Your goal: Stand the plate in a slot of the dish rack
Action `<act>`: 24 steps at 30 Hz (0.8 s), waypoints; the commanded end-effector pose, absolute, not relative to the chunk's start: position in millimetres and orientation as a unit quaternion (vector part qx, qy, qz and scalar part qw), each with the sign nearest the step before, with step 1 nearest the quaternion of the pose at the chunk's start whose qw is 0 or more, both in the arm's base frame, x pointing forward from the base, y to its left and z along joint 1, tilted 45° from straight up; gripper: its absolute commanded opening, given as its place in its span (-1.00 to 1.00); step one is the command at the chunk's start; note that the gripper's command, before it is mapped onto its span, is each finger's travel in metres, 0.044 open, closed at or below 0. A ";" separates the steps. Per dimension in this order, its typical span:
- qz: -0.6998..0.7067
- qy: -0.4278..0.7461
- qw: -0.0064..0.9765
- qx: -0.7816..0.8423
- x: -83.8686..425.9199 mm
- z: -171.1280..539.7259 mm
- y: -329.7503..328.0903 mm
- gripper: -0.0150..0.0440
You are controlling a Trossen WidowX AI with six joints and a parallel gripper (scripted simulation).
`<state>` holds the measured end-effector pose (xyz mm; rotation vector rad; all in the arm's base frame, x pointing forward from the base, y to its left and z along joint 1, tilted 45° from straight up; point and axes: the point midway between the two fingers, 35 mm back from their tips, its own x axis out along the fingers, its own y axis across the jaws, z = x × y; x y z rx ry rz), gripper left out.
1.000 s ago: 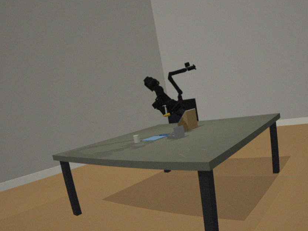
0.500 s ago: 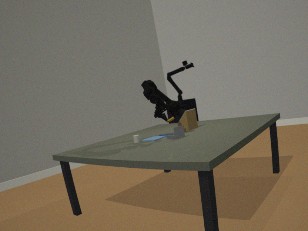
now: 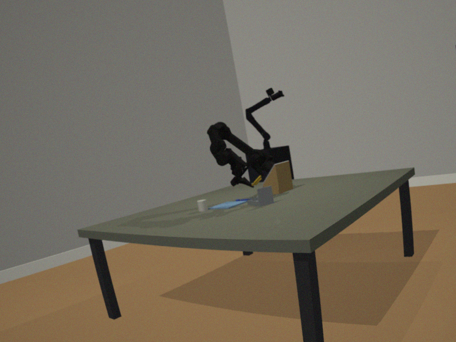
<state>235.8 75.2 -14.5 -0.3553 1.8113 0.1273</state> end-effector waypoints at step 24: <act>0.368 0.655 0.642 -0.155 241.0 -38.0 56.7 -0.49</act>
